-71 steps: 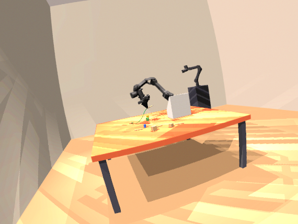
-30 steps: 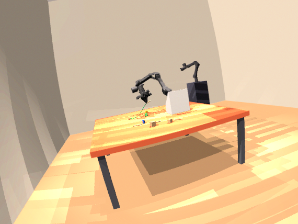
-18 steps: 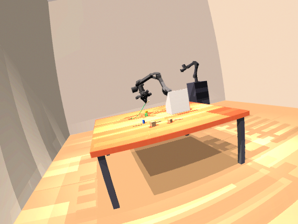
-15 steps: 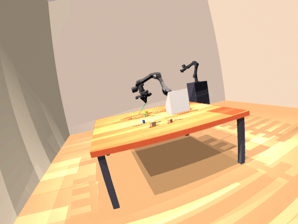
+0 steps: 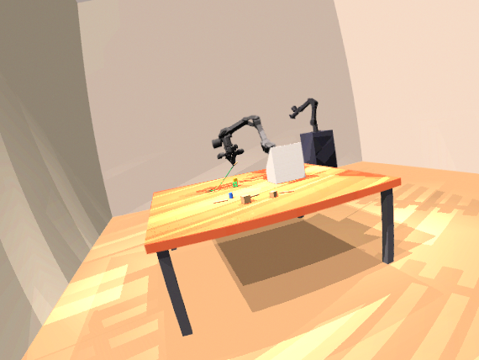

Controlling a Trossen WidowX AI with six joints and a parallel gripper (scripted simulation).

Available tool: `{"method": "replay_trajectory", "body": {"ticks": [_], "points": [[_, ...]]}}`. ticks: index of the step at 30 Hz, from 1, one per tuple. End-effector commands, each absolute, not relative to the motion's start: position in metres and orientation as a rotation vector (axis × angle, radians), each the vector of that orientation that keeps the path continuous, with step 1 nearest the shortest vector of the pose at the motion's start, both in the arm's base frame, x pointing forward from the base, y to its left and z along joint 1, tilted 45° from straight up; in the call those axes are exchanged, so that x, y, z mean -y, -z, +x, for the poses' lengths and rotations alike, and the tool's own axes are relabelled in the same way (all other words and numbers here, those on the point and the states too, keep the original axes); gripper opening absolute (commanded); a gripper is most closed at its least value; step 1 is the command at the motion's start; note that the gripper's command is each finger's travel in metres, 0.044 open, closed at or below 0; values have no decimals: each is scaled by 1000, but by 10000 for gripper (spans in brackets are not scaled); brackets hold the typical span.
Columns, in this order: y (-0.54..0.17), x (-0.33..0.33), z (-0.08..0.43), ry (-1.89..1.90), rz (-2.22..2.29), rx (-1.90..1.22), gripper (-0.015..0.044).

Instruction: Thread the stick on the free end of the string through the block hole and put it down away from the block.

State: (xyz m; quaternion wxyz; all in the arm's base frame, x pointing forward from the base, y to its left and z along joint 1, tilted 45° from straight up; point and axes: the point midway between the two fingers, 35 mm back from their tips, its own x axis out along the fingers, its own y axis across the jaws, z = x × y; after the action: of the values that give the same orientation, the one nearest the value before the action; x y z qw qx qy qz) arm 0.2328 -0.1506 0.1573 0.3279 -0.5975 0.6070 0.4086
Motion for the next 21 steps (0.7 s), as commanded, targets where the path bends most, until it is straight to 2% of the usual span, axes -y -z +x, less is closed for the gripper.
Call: {"method": "replay_trajectory", "body": {"ticks": [1,21], "points": [[-164,155,232,-1016,-1547,-1586,0],[-183,175,239,-826,-1465,-1580,0]]}}
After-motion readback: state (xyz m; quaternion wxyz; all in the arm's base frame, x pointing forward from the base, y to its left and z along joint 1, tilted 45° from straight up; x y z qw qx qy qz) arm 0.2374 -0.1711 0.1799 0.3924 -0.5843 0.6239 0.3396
